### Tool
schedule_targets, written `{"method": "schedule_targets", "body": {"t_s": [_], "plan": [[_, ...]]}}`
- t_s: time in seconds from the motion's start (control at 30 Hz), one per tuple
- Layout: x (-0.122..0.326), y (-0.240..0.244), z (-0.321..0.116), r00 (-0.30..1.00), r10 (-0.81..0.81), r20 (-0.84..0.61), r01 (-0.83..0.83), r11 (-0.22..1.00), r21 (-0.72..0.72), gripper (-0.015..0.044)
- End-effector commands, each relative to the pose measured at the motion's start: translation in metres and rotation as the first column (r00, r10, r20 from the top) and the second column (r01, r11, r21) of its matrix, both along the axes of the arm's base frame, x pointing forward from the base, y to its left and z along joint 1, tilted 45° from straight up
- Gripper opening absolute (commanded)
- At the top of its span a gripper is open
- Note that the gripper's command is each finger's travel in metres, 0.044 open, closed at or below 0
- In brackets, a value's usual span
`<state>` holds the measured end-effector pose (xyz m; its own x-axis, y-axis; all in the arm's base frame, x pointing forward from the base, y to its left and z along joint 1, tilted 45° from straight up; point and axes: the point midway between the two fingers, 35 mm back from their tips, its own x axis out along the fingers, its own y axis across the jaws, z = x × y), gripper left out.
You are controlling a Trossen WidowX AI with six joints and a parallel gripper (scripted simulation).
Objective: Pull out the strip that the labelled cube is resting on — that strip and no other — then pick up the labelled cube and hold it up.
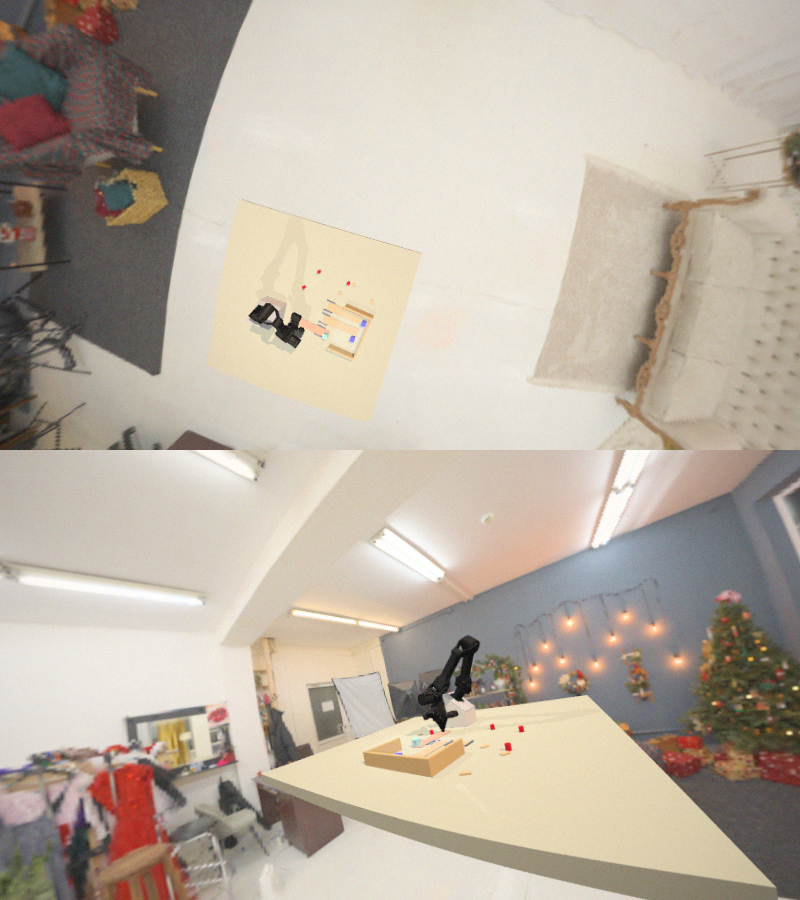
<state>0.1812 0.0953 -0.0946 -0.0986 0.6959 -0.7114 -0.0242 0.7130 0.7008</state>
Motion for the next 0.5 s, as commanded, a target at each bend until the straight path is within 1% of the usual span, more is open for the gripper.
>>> {"method": "schedule_targets", "body": {"t_s": [0.0, 0.07, 0.17, 0.33, 0.47], "plan": [[0.007, -0.016, 0.015, 1.000, 0.003, -0.005, -0.003, 1.000, -0.007, 0.0000], [0.008, -0.026, 0.025, 1.000, 0.007, -0.015, -0.007, 1.000, -0.006, 0.0000], [0.008, -0.027, 0.027, 1.000, 0.008, -0.016, -0.008, 1.000, -0.006, 0.0000], [0.032, -0.025, 0.025, 0.987, 0.127, 0.102, -0.128, 0.992, 0.006, 0.0131], [0.044, -0.025, 0.025, 0.985, 0.133, 0.109, -0.135, 0.991, 0.006, 0.0236]]}}
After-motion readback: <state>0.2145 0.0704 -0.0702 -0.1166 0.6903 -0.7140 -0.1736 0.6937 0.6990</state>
